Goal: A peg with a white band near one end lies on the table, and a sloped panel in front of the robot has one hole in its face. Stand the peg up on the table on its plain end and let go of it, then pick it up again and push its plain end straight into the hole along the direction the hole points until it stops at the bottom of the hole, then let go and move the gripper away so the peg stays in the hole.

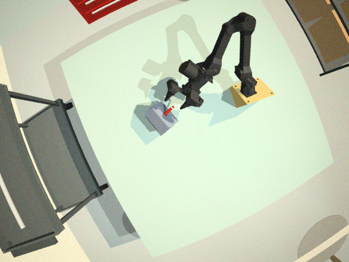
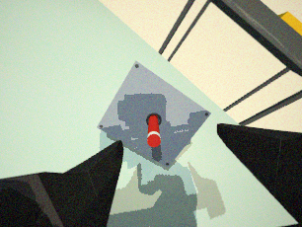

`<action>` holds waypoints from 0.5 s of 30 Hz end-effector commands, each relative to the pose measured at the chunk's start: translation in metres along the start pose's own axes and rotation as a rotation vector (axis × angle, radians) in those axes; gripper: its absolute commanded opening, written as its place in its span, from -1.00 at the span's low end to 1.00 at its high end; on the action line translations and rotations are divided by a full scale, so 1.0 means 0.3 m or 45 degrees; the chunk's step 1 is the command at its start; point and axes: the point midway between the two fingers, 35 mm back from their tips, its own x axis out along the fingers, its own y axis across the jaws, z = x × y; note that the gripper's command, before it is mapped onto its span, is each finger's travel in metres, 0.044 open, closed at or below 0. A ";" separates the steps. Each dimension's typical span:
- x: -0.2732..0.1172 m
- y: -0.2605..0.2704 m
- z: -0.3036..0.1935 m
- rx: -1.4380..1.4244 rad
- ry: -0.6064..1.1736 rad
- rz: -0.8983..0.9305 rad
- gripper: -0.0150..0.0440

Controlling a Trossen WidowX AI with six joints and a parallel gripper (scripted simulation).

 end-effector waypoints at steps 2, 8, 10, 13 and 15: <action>-0.016 0.003 -0.002 0.005 0.005 0.002 1.00; -0.032 0.000 -0.001 0.005 0.005 0.002 1.00; -0.037 0.000 -0.001 0.004 0.004 0.002 1.00; -0.045 -0.001 -0.001 0.004 0.004 0.001 1.00; -0.050 -0.002 0.000 0.004 0.004 0.001 1.00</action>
